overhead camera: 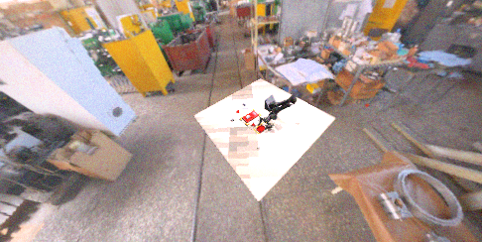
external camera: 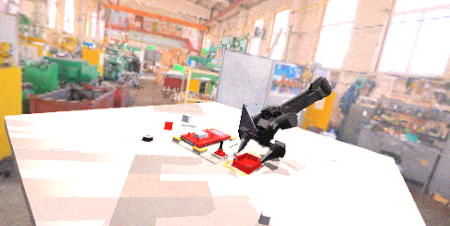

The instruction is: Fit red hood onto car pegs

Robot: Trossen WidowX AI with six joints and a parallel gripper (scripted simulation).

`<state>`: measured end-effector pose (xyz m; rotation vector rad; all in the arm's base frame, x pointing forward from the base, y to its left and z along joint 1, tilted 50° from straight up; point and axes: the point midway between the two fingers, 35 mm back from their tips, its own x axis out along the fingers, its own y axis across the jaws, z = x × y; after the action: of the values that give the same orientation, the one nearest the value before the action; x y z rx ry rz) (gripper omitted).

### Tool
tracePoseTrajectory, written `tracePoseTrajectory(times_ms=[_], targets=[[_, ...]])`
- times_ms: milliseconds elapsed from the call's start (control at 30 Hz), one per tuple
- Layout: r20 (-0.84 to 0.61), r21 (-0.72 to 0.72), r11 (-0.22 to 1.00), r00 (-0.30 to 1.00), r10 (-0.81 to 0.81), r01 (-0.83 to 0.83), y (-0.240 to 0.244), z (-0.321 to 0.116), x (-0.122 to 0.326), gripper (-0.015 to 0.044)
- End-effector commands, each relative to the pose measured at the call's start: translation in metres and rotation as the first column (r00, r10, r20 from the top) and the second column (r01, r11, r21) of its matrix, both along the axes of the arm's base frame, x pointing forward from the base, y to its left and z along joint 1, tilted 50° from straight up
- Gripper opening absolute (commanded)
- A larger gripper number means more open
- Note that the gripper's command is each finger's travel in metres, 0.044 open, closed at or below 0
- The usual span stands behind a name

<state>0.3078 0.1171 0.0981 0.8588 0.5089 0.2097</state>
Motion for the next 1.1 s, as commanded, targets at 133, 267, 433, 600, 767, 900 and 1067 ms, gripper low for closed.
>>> tracePoseTrajectory(times_ms=[133,267,433,600,767,900,1067], targets=[[-0.012,-0.002,1.000,1.000,-0.003,0.003,0.0001,-0.0049,-0.0018,0.0440],[-0.012,-0.002,1.000,1.000,-0.003,0.003,0.0009,-0.0057,-0.0018,0.0440],[-0.012,-0.002,1.000,1.000,-0.003,0.003,0.0028,-0.0072,-0.0017,0.0440],[-0.012,-0.002,1.000,1.000,-0.003,0.003,0.0046,-0.0088,-0.0017,0.0440],[-0.012,-0.002,1.000,1.000,-0.003,0.003,0.0065,-0.0104,-0.0018,0.0440],[-0.012,-0.002,1.000,1.000,-0.003,0.003,0.0080,-0.0117,-0.0018,0.0440],[-0.012,-0.002,1.000,1.000,-0.003,0.003,0.0099,-0.0133,-0.0019,0.0440]])
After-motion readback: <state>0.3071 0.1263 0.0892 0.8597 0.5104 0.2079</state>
